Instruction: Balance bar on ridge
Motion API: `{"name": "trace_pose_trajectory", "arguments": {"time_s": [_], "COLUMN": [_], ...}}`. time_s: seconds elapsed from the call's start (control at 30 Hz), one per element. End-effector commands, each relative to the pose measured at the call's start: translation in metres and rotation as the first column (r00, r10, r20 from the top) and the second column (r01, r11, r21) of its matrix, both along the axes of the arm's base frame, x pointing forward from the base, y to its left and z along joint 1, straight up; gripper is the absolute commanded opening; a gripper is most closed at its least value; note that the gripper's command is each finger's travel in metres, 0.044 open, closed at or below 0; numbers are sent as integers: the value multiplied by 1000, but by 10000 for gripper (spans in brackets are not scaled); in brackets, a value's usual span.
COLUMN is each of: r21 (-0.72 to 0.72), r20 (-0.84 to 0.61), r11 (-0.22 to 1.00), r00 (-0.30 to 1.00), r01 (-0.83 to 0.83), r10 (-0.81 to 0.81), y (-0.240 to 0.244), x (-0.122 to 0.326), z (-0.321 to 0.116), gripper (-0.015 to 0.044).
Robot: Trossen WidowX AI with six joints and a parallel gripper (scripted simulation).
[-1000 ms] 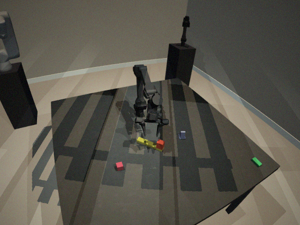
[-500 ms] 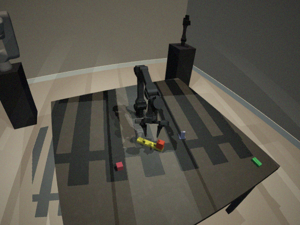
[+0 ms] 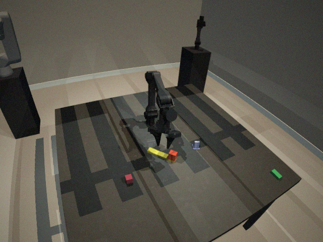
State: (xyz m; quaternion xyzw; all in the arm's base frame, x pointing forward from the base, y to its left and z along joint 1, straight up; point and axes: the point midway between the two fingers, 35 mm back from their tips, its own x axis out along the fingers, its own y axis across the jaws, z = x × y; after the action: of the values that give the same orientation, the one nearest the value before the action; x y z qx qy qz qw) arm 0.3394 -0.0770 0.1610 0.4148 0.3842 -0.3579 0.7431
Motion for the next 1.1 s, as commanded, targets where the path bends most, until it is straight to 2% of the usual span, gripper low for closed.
{"name": "trace_pose_trajectory", "arguments": {"time_s": [0.0,0.23,0.5,0.77,1.07], "r21": [69,172,254,291,277], "r20": [-17,-75,-164,-264,-372], "r11": [993,943,832,669,436], "r00": [995,959,870,729,514], "r01": [97,283,493,684,856], "r10": [-96,-274,-465,-631,-773], "y": [1,3,6,9,12], "x": [-1,-5,-11,-17,-25], "z": [0,-1,-2,-1,2], "gripper": [315,315,315,315,315]}}
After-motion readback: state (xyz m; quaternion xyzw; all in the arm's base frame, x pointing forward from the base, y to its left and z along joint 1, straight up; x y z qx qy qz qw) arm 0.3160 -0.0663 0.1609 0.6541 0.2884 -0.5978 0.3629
